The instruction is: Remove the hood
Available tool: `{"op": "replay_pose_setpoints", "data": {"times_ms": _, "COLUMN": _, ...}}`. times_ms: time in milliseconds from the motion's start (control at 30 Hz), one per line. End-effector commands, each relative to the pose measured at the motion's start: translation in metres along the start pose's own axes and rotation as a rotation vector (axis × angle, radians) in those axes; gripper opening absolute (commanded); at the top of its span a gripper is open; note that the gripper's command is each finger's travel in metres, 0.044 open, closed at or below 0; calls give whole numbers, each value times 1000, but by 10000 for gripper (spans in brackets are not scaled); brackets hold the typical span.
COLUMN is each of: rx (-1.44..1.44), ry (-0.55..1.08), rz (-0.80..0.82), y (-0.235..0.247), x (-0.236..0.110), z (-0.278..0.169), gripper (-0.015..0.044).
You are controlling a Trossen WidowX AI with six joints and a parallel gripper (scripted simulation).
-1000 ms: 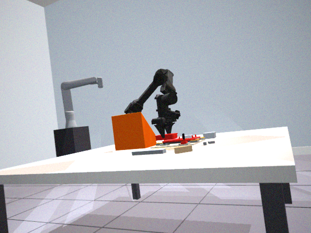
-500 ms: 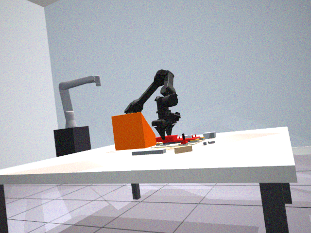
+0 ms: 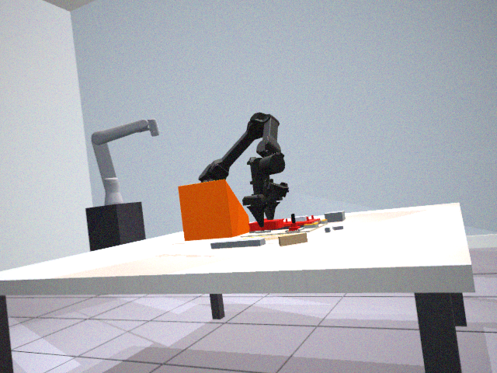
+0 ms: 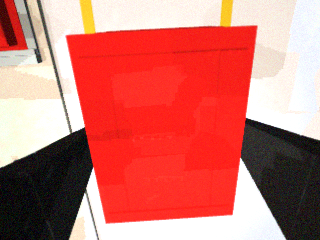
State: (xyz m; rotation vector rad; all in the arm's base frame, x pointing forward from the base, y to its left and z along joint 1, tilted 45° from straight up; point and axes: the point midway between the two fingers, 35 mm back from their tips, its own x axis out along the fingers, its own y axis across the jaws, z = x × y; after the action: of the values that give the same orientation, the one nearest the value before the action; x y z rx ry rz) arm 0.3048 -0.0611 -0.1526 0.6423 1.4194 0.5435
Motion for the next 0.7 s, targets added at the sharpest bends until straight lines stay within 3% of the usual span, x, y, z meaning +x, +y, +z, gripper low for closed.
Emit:
{"op": "replay_pose_setpoints", "data": {"times_ms": 0, "rx": 6, "ry": 0, "rz": 4, "y": 0, "x": 3, "z": -1, "gripper": 0}}
{"op": "replay_pose_setpoints", "data": {"times_ms": 667, "rx": 6, "ry": 0, "rz": 5, "y": 0, "x": 12, "z": -1, "gripper": 0}}
